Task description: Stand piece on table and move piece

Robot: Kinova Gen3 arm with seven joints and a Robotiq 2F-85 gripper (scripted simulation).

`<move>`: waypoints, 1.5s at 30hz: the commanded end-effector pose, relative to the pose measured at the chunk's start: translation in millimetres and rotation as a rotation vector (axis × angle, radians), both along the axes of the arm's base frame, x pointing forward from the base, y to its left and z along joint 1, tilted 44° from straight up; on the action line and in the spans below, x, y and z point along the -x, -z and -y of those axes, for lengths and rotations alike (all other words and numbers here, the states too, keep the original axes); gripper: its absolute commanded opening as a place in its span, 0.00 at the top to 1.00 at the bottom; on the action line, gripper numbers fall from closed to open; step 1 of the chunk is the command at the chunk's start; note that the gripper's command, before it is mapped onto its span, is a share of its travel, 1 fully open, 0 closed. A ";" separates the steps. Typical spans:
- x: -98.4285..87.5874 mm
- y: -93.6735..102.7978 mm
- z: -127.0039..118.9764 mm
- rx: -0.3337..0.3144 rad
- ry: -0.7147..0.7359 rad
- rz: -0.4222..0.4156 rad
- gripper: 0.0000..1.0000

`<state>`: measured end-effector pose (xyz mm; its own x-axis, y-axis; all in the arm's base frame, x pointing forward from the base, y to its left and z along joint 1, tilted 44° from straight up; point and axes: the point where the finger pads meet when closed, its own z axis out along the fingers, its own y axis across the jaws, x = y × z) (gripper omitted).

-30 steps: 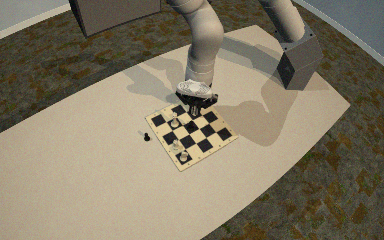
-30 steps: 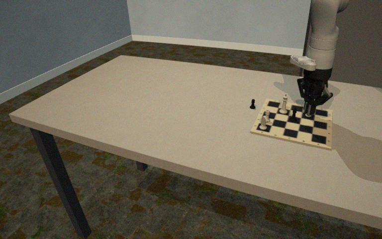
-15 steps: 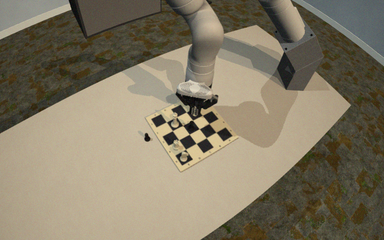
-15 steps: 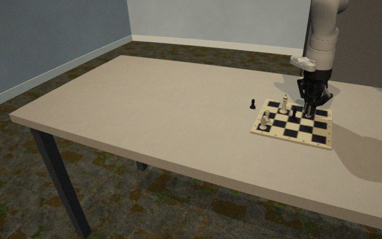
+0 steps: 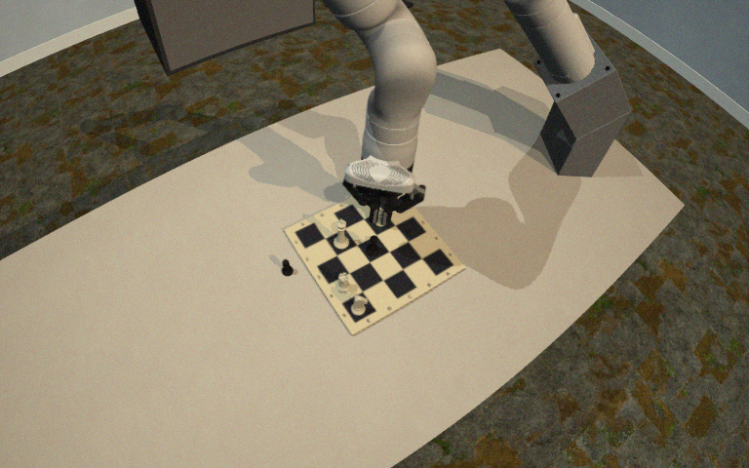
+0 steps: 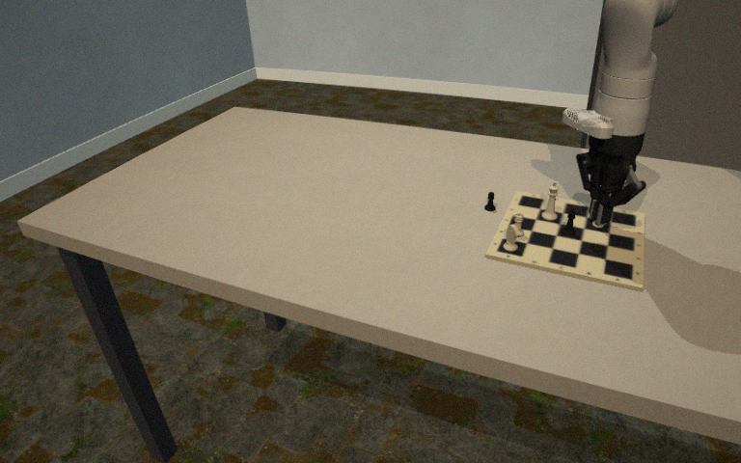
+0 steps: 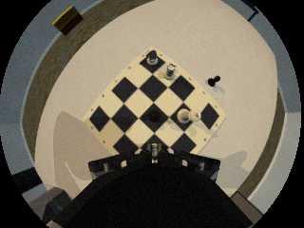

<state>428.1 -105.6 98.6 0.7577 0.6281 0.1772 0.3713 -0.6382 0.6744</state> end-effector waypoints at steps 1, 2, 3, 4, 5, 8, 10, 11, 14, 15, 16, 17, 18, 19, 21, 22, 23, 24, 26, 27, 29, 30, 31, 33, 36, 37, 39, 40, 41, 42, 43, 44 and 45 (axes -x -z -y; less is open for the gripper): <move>-0.1 -0.3 -0.3 0.000 -0.001 0.001 1.00; -0.1 -0.3 -0.3 0.000 -0.001 0.001 1.00; -0.1 -0.3 -0.3 0.000 -0.001 0.001 1.00; -0.1 -0.3 -0.3 0.000 -0.001 0.001 1.00; -0.1 -0.3 -0.3 0.000 -0.001 0.001 1.00; -0.1 -0.3 -0.3 0.000 -0.001 0.001 1.00; -0.1 -0.3 -0.3 0.000 -0.001 0.001 1.00; -0.1 -0.3 -0.3 0.000 -0.001 0.001 1.00; -0.1 -0.3 -0.3 0.000 -0.001 0.001 1.00; -0.1 -0.3 -0.3 0.000 -0.001 0.001 1.00; -0.1 -0.3 -0.3 0.000 -0.001 0.001 1.00; -0.1 -0.3 -0.3 0.000 -0.001 0.001 1.00; -0.1 -0.3 -0.3 0.000 -0.001 0.001 0.93; -0.1 -0.3 -0.3 0.000 -0.001 0.001 0.93; -0.1 -0.3 -0.3 0.000 -0.001 0.001 0.87; -0.1 -0.3 -0.3 0.000 -0.001 0.001 0.87; -0.1 -0.3 -0.3 0.000 -0.001 0.001 0.87; -0.1 -0.3 -0.3 0.000 -0.001 0.001 0.80; -0.1 -0.3 -0.3 0.000 -0.001 0.001 0.80; -0.1 -0.3 -0.3 0.000 -0.001 0.001 0.80; -0.1 -0.3 -0.3 0.000 -0.001 0.001 0.73; -0.1 -0.3 -0.3 0.000 -0.001 0.001 0.73; -0.1 -0.3 -0.3 0.000 -0.001 0.001 0.73; -0.1 -0.3 -0.3 0.000 -0.001 0.001 0.66; -0.1 -0.3 -0.3 0.000 -0.001 0.001 0.66; -0.1 -0.3 -0.3 0.000 -0.001 0.001 0.66; -0.1 -0.3 -0.3 0.000 -0.001 0.001 0.66; -0.1 -0.3 -0.3 0.000 -0.001 0.001 0.66; -0.1 -0.3 -0.3 0.000 -0.001 0.001 0.66; 0.0 -0.3 -0.4 0.000 -0.001 0.001 0.66; 0.0 -0.4 -0.4 0.000 -0.001 0.001 0.66; 0.0 -0.4 -0.4 0.000 -0.001 0.001 0.66; 0.0 -0.4 -0.4 0.000 -0.001 0.001 0.66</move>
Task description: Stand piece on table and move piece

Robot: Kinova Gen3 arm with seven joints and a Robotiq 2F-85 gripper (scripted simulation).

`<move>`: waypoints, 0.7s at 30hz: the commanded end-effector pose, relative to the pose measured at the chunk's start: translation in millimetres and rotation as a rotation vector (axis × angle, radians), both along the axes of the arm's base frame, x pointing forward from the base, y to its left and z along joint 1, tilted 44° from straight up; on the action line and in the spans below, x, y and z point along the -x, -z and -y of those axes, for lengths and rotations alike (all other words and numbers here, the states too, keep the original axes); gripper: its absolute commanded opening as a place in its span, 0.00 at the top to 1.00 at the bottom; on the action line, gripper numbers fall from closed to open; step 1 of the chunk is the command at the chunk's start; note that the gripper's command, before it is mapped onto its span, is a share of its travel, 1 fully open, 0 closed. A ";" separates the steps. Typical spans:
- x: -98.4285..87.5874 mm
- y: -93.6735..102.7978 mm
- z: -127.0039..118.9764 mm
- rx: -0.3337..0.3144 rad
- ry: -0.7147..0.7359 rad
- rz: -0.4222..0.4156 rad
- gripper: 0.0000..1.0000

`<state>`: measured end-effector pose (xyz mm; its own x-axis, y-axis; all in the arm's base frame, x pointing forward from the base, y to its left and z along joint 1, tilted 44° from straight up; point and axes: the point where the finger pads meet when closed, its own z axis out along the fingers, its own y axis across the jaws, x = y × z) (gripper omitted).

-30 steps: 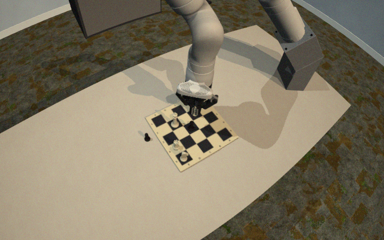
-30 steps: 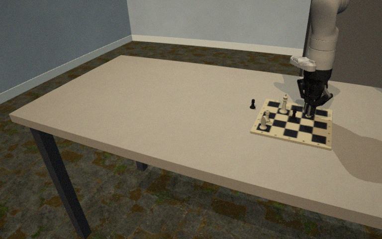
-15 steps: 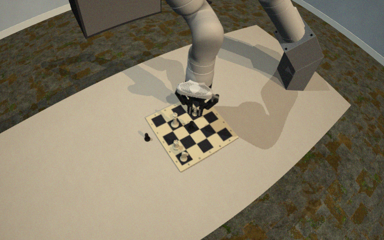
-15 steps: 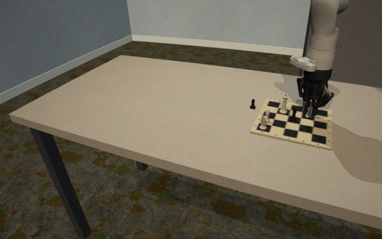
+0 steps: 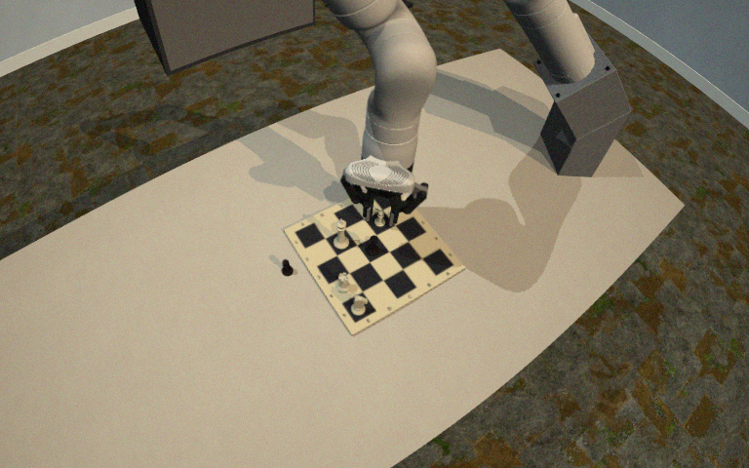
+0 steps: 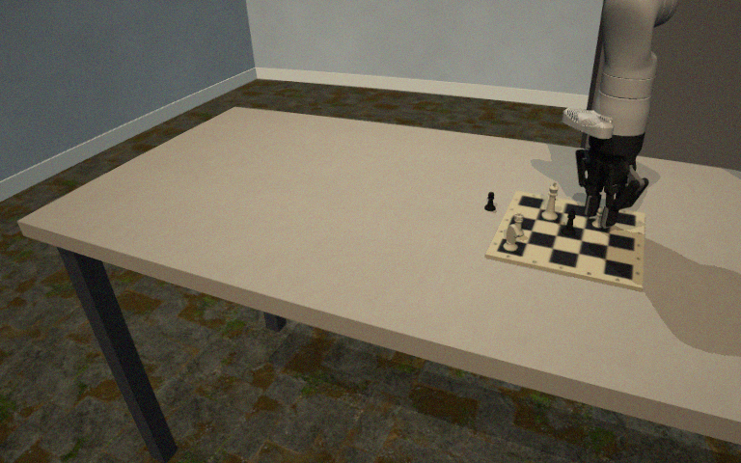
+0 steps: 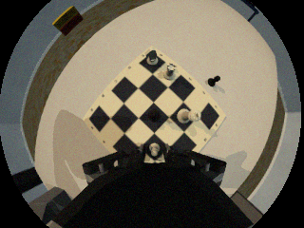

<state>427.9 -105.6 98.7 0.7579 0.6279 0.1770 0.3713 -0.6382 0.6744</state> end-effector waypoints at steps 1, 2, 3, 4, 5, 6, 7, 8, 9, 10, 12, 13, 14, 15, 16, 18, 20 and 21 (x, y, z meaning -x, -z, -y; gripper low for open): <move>0.0 -0.6 -0.6 0.000 -0.001 0.001 0.66; 0.3 -0.9 -0.8 0.000 -0.001 0.001 0.66; 0.6 -1.3 -1.1 0.000 -0.001 0.001 0.66; 1.1 -2.0 -1.5 0.000 -0.001 0.001 0.66; 1.7 -2.7 -1.9 0.000 -0.001 0.001 0.66; 2.4 -3.7 -2.5 0.000 -0.001 0.001 0.66; 3.2 -4.8 -3.2 0.000 -0.001 0.001 0.66; 4.2 -6.1 -4.0 0.000 -0.001 0.001 0.66; 5.3 -7.5 -4.9 0.000 -0.001 0.001 0.66; 6.5 -9.1 -5.9 0.000 -0.001 0.001 0.66; 9.2 -12.7 -8.1 0.000 -0.001 0.001 0.66; 10.6 -14.7 -9.3 0.000 -0.001 0.001 0.66; 12.2 -16.7 -10.6 0.000 -0.001 0.001 0.66; 13.7 -18.8 -11.9 0.000 -0.001 0.001 0.66; 13.7 -18.8 -11.9 0.000 -0.001 0.001 0.66; 15.4 -21.0 -13.3 0.000 -0.001 0.001 0.66; 18.7 -25.4 -16.0 0.000 -0.001 0.001 0.66; 20.3 -27.6 -17.4 0.000 -0.001 0.001 0.66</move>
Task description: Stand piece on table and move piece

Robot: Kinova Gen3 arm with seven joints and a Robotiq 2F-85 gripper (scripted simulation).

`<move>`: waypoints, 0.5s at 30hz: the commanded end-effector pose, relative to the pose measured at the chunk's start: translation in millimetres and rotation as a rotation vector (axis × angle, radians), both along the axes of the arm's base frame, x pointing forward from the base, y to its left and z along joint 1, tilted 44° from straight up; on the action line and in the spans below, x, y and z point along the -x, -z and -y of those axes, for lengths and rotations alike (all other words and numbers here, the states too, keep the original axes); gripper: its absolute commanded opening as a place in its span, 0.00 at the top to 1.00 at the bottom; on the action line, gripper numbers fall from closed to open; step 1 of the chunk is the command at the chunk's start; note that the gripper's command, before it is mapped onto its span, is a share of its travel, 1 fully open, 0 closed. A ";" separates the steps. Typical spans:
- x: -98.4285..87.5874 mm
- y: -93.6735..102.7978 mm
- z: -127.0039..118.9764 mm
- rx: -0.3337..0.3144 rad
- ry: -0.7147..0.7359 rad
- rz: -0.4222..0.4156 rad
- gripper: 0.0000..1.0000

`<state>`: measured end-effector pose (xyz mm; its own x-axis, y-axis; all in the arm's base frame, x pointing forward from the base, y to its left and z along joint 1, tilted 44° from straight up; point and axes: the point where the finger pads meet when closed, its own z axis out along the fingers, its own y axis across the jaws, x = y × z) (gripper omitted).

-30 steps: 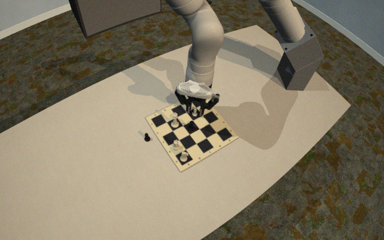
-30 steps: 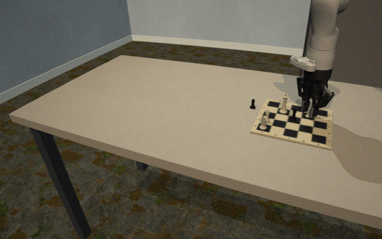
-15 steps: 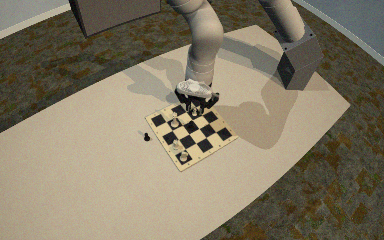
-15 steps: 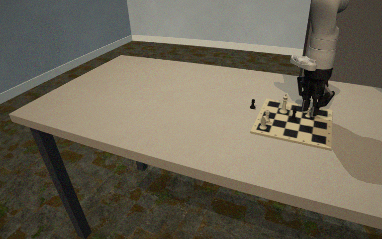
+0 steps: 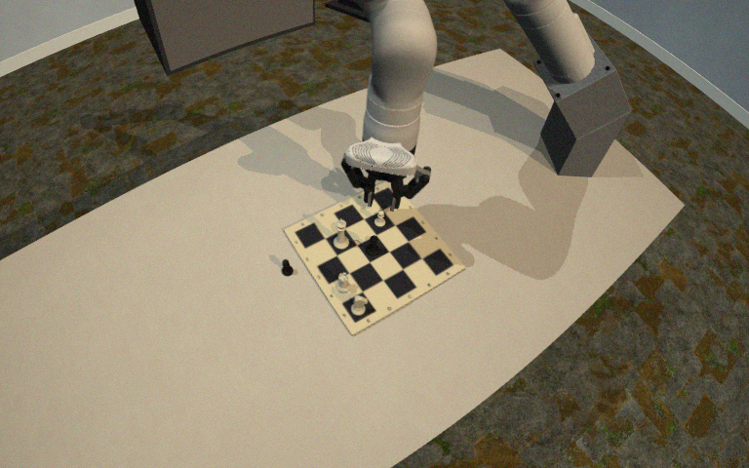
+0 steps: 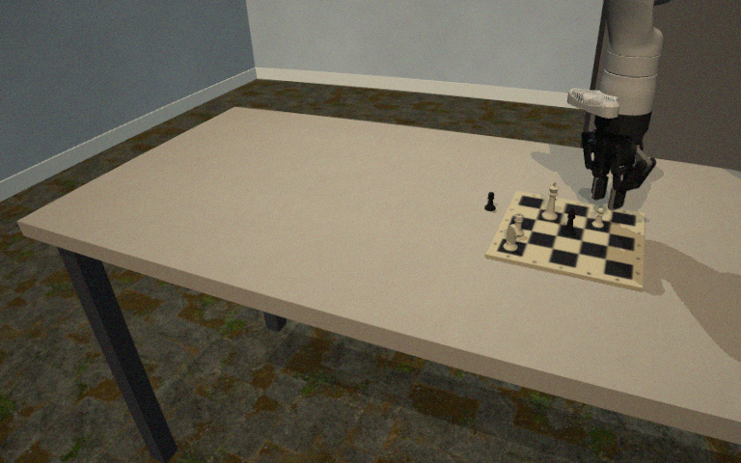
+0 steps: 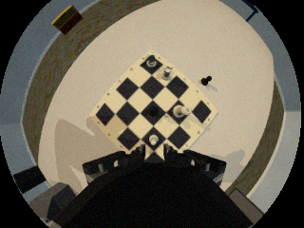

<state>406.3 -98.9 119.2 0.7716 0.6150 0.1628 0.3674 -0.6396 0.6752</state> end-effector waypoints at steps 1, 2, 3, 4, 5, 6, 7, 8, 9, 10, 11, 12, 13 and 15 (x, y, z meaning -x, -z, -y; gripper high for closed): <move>0.4 -9.3 -12.0 -0.008 -0.020 0.013 0.66; 2.0 -11.5 -13.4 -0.008 -0.020 0.013 0.66; 3.7 -13.7 -14.7 -0.009 -0.020 0.013 0.66; 5.2 -15.8 -16.0 -0.008 -0.020 0.013 0.66; 6.8 -17.9 -17.3 -0.008 -0.020 0.013 0.66; 8.3 -19.9 -18.6 -0.008 -0.020 0.013 0.66; 9.7 -21.8 -19.8 -0.008 -0.020 0.013 0.66; 11.2 -23.7 -20.9 -0.009 -0.020 0.013 0.66; 12.5 -25.5 -22.1 -0.008 -0.020 0.013 0.66; 13.9 -27.3 -23.2 -0.009 -0.020 0.013 0.66; 15.1 -29.0 -24.2 -0.008 -0.020 0.013 0.66; 15.1 -29.0 -24.2 -0.008 -0.020 0.013 0.66; 15.1 -29.0 -24.2 -0.008 -0.020 0.013 0.66; 17.4 -32.0 -26.1 -0.008 -0.020 0.013 0.66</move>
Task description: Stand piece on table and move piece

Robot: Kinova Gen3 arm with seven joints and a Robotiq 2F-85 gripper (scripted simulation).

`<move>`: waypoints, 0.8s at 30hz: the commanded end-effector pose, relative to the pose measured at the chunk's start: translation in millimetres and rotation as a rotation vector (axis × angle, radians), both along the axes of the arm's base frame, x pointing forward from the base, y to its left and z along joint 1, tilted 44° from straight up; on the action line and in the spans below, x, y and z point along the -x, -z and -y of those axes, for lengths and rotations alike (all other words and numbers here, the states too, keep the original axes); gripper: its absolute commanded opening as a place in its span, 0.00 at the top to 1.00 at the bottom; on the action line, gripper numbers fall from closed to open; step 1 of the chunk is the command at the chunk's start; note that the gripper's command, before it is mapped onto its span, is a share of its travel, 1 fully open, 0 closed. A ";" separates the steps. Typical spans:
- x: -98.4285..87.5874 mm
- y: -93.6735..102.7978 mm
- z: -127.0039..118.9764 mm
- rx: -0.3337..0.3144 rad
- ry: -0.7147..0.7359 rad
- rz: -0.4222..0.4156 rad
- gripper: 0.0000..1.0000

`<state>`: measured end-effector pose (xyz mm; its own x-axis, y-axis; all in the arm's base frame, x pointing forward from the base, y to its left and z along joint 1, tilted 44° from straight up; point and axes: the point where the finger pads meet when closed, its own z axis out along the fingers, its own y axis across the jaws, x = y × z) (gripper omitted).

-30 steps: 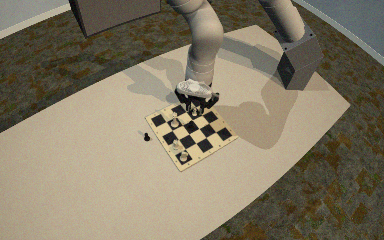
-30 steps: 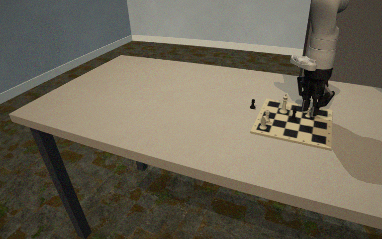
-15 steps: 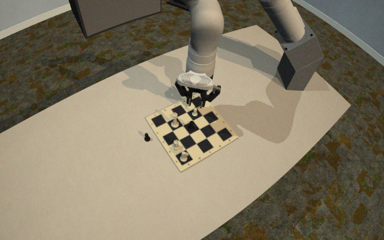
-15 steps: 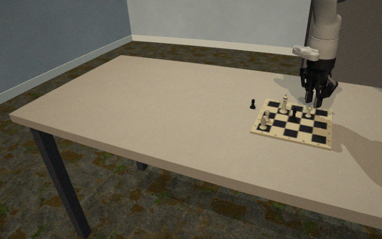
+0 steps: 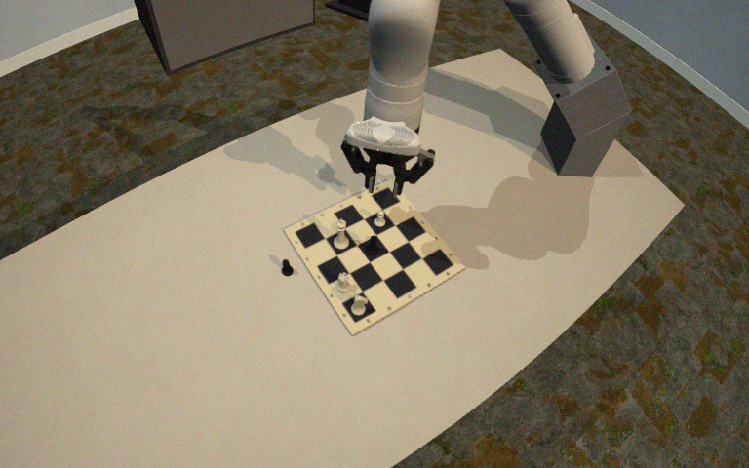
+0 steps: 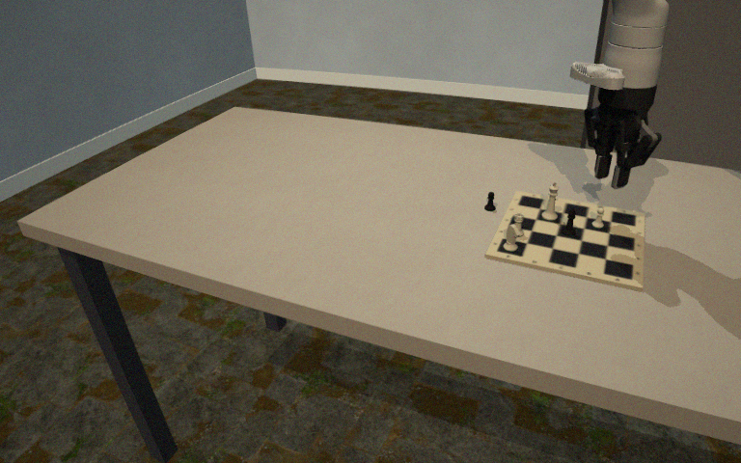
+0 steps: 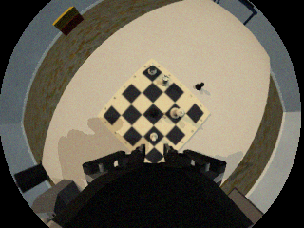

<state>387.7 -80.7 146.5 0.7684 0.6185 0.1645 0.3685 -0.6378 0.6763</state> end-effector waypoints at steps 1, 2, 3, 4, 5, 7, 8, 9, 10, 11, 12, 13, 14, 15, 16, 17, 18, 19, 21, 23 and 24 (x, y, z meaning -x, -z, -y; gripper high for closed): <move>-0.1 -6.2 -8.8 -0.009 -0.015 0.010 0.66; 0.9 -7.5 -9.6 -0.009 -0.015 0.010 0.66; 1.8 -8.8 -10.4 -0.009 -0.015 0.010 0.66; 2.7 -9.9 -11.1 -0.009 -0.015 0.010 0.66; 3.4 -11.0 -11.8 -0.009 -0.015 0.010 0.66; 4.8 -12.8 -12.9 -0.009 -0.015 0.010 0.66; 5.4 -13.6 -13.4 -0.009 -0.015 0.010 0.66; 5.9 -14.3 -13.8 -0.009 -0.015 0.010 0.66; 6.4 -14.9 -14.2 -0.009 -0.015 0.010 0.66; 6.7 -15.4 -14.5 -0.009 -0.015 0.010 0.66; 7.1 -15.8 -14.8 -0.009 -0.015 0.010 0.66; 7.3 -16.2 -15.0 -0.009 -0.015 0.010 0.66; 7.3 -16.2 -15.0 -0.009 -0.015 0.010 0.66; 7.3 -16.2 -15.0 -0.009 -0.015 0.010 0.66; 7.5 -16.4 -15.2 -0.009 -0.015 0.010 0.66; 7.7 -16.6 -15.3 -0.009 -0.015 0.010 0.66; 7.8 -16.8 -15.4 -0.009 -0.015 0.010 0.66; 7.9 -16.8 -15.4 -0.009 -0.015 0.010 0.66; 7.9 -16.9 -15.5 -0.009 -0.015 0.010 0.66; 7.9 -16.9 -15.5 -0.009 -0.015 0.010 0.00; 7.9 -16.9 -15.5 -0.009 -0.015 0.010 0.00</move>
